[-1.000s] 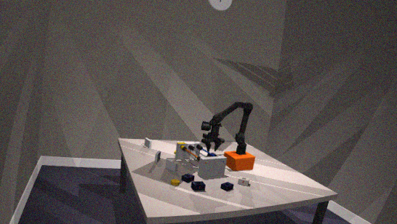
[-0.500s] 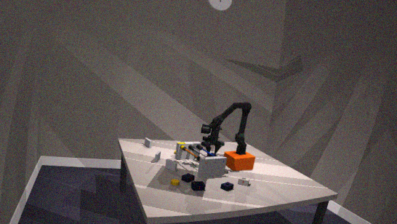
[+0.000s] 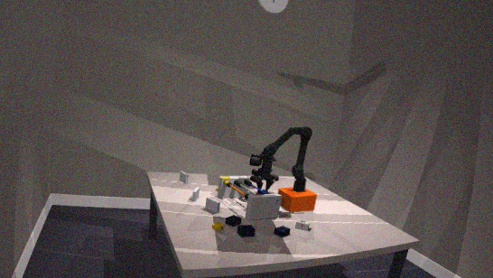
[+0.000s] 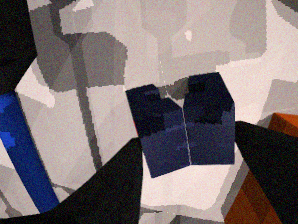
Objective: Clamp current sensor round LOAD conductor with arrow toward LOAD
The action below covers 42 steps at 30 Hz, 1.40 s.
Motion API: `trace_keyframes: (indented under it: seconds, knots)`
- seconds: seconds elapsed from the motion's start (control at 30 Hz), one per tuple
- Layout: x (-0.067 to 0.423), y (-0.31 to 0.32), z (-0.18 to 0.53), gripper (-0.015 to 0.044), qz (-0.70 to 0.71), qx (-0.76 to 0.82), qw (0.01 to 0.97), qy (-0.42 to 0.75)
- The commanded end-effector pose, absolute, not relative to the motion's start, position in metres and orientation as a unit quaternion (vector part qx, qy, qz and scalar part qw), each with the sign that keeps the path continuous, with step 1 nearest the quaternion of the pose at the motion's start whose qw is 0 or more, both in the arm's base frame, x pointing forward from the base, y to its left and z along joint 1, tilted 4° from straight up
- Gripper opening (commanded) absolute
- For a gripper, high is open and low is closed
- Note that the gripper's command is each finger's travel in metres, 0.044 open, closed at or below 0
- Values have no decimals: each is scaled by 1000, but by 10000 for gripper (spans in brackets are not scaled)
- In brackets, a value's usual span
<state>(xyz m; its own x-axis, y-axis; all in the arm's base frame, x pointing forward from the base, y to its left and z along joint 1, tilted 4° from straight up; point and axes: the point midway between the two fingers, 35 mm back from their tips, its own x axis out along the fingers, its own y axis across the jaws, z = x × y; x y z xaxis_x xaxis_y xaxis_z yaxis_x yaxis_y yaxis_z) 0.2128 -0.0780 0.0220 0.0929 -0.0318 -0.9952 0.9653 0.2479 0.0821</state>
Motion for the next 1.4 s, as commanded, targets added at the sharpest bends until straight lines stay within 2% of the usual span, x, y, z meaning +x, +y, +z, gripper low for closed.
trace_keyframes:
  seconds: [0.0, 0.07, 0.33, 1.0, 1.37]
  knots:
    - [214, -78, 22, 213, -421, 446, 592, 523]
    - [214, -78, 22, 200, -421, 446, 592, 523]
    - [217, -79, 51, 0, -422, 446, 591, 524]
    - [213, -76, 148, 0, -424, 445, 589, 524]
    - [226, -76, 156, 0, -369, 383, 631, 565]
